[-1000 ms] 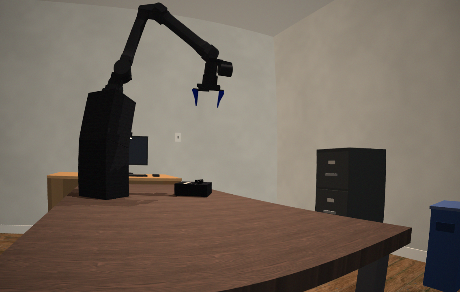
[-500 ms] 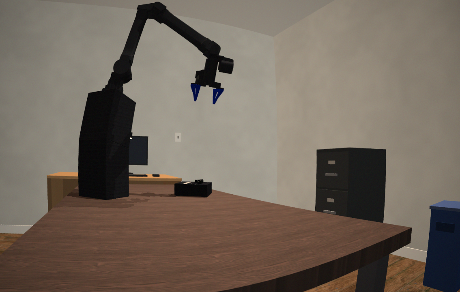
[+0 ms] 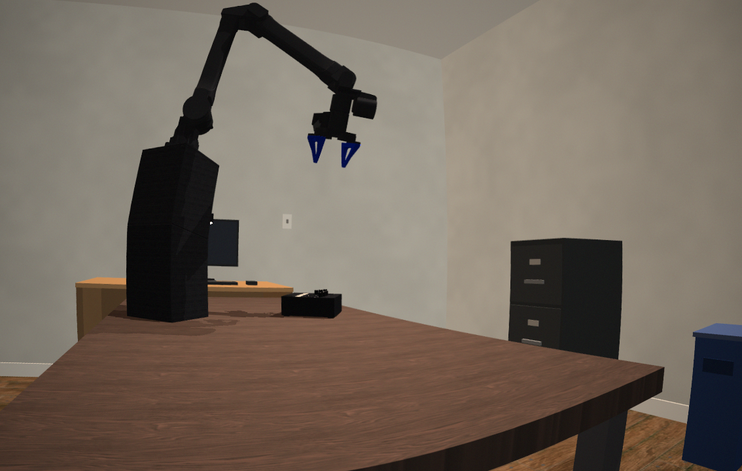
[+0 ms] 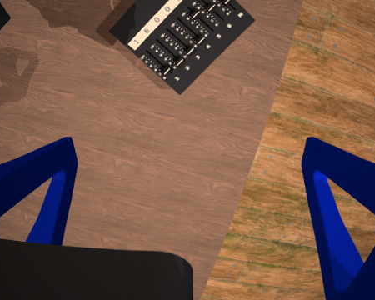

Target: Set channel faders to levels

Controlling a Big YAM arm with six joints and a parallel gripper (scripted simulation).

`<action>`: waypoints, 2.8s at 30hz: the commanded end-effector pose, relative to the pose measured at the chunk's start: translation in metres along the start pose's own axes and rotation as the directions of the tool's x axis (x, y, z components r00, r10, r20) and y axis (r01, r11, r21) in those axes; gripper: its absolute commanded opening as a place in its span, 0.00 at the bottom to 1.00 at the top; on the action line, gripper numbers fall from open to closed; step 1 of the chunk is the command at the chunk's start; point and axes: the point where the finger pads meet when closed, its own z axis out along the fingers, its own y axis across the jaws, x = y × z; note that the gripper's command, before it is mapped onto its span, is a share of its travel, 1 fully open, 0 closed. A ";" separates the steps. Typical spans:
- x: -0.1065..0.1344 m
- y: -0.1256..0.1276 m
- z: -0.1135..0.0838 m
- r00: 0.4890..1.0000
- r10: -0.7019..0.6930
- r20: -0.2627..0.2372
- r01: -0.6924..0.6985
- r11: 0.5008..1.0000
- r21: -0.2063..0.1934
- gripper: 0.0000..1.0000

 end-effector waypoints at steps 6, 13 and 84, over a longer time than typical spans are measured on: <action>0.003 -0.019 -0.019 0.999 -0.027 -0.019 0.028 0.999 0.045 1.00; 0.003 -0.019 -0.019 0.999 -0.027 -0.019 0.028 0.999 0.045 1.00; 0.005 0.007 0.218 0.308 0.949 -0.063 -0.933 0.314 0.174 1.00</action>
